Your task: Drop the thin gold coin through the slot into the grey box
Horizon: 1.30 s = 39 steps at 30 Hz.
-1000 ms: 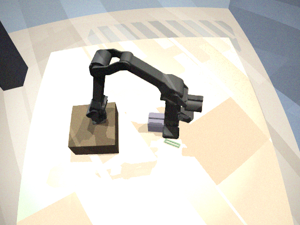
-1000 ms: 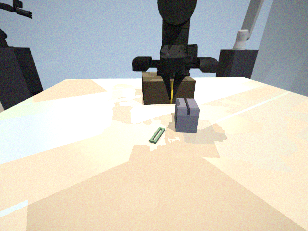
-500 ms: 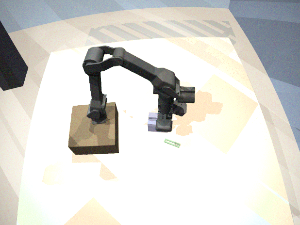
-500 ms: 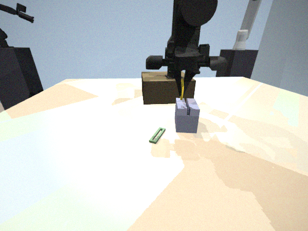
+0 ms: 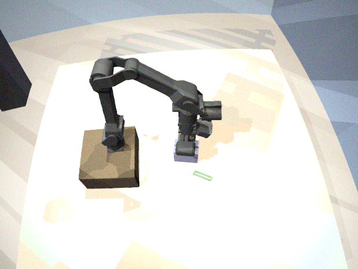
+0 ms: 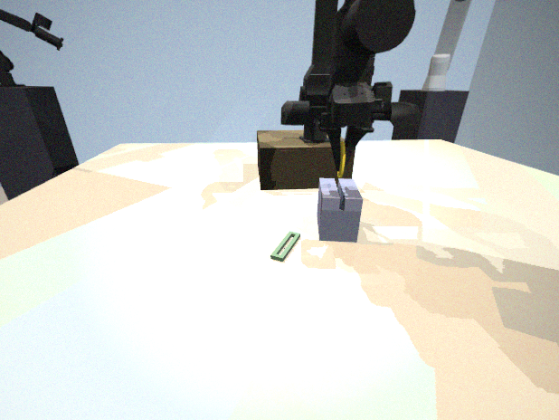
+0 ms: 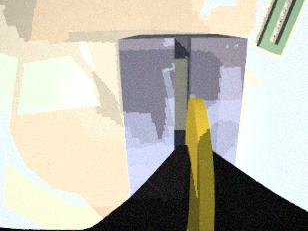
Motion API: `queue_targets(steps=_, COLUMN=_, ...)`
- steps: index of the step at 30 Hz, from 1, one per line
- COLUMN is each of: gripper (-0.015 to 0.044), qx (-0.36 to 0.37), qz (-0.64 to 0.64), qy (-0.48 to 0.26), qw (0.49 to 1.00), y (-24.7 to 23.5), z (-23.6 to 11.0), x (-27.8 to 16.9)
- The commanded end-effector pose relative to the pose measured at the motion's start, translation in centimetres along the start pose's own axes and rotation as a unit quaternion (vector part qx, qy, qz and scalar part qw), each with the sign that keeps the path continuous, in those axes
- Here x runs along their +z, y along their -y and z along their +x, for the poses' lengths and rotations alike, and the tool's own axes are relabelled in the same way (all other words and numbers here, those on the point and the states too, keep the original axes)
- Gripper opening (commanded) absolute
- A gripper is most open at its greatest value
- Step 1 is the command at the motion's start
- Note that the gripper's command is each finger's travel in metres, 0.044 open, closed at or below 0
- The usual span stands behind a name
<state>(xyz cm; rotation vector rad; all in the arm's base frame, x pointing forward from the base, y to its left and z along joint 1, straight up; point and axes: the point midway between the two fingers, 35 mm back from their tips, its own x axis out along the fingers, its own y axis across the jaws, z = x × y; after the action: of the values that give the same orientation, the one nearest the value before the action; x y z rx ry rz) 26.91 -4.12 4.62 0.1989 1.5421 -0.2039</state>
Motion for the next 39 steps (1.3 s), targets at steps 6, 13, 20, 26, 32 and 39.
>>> queue_targets(steps=6, gripper=0.0000, qx=0.000, qz=0.000, qy=0.000, qw=1.000, y=0.11, z=-0.02, x=0.16)
queue_targets(steps=13, gripper=0.0000, qx=0.000, qz=0.001, qy=0.000, qw=1.000, y=0.03, z=-0.04, x=0.08)
queue_targets(steps=20, gripper=0.0000, qx=0.000, qz=0.003, qy=0.000, qw=1.000, y=-0.33, z=-0.17, x=-0.38)
queue_targets(steps=26, gripper=0.0000, qx=0.000, qz=0.001, qy=-0.002, qw=1.000, y=-0.19, z=-0.02, x=-0.24)
queue_targets(steps=32, gripper=0.0000, qx=0.000, qz=0.002, qy=-0.002, qw=1.000, y=-0.19, z=0.01, x=-0.24)
queue_targets(steps=39, gripper=0.0000, qx=0.000, qz=0.001, qy=-0.002, qw=1.000, y=-0.24, z=0.43, x=-0.23)
